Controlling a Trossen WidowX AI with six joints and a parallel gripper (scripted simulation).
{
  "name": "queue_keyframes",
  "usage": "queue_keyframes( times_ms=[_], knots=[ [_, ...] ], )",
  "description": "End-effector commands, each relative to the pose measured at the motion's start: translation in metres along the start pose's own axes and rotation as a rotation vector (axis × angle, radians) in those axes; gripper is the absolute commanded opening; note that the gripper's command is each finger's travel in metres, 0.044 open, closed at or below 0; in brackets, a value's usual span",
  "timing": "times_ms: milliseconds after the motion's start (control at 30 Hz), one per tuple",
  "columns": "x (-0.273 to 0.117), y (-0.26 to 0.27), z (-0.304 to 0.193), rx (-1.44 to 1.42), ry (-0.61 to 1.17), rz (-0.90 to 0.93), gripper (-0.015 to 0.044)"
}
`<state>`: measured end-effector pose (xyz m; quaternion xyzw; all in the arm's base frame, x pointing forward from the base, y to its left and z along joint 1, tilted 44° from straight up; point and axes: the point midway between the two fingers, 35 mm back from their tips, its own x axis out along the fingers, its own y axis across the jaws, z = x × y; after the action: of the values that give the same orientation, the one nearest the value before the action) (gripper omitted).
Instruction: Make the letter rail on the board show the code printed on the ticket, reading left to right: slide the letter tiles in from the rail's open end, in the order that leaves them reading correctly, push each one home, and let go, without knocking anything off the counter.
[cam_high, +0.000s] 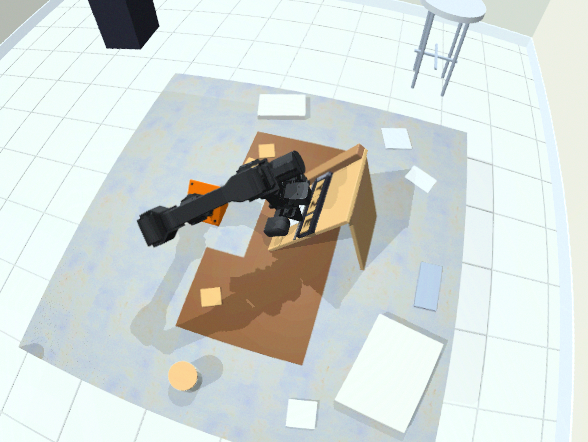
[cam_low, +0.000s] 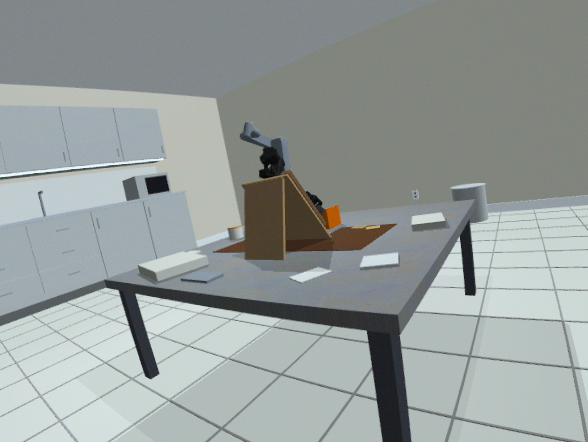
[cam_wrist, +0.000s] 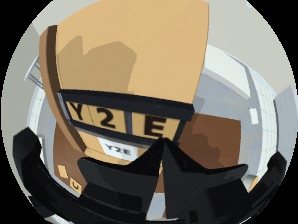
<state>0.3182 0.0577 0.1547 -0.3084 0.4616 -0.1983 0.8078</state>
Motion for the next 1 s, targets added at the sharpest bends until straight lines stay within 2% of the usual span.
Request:
queue_keyframes(
  times_ms=[0, 967],
  knots=[
    [-0.0007, -0.0249, 0.0014, 0.045, 0.319, -0.023, 0.0000],
    [0.0051, -0.0239, 0.0040, 0.045, 0.319, -0.023, 0.0000]
  ],
)
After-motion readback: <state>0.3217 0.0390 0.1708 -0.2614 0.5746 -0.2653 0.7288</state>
